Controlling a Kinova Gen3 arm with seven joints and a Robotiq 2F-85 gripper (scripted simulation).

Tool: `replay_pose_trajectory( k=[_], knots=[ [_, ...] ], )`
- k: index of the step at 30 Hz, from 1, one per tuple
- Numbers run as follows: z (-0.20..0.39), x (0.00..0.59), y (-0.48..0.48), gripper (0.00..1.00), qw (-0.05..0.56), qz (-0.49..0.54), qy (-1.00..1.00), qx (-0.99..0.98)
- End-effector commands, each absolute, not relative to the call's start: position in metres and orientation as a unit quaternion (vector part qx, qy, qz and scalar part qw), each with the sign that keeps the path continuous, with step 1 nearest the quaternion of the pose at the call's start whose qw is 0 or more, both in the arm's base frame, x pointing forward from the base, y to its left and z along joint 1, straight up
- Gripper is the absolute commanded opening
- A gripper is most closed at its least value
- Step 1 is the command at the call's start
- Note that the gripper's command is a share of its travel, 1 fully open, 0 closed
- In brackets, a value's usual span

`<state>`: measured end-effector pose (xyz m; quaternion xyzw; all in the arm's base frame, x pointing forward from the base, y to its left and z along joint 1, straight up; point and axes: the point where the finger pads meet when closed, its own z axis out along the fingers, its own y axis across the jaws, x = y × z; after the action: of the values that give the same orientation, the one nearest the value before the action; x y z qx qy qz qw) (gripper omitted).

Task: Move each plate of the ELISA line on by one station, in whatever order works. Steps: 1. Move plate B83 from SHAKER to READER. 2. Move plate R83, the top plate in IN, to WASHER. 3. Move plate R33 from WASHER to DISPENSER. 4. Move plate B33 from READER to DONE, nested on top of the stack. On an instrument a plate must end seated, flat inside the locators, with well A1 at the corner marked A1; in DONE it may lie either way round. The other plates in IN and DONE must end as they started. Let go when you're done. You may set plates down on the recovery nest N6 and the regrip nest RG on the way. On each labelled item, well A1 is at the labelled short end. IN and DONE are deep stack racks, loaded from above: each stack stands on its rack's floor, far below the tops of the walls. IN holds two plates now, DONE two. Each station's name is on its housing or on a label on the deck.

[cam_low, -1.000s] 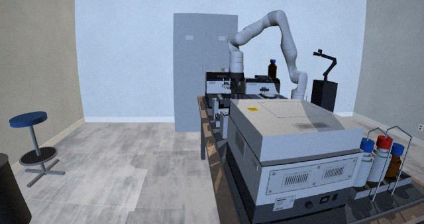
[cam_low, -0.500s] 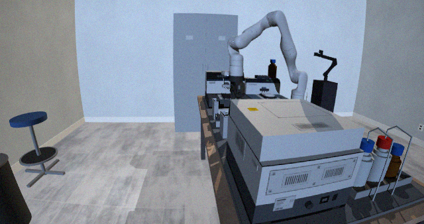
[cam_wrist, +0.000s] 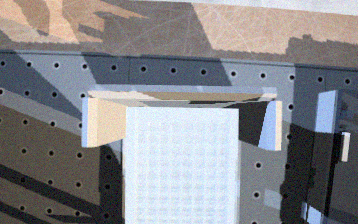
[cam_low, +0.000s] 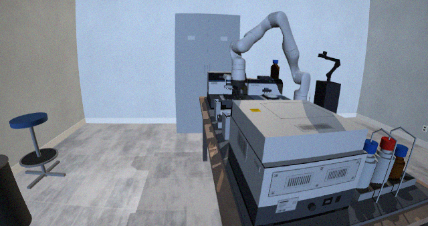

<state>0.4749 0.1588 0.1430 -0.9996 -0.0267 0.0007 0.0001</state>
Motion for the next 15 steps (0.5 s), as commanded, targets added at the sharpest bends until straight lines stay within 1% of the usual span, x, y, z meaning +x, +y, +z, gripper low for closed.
replay_pose_trajectory(
  k=[1,15],
  knots=[
    [0.14,0.475,0.159,1.0,0.0,0.0,-0.027,-1.0],
    [0.124,0.475,0.159,1.0,0.0,0.0,-0.027,-1.0]
  ],
)
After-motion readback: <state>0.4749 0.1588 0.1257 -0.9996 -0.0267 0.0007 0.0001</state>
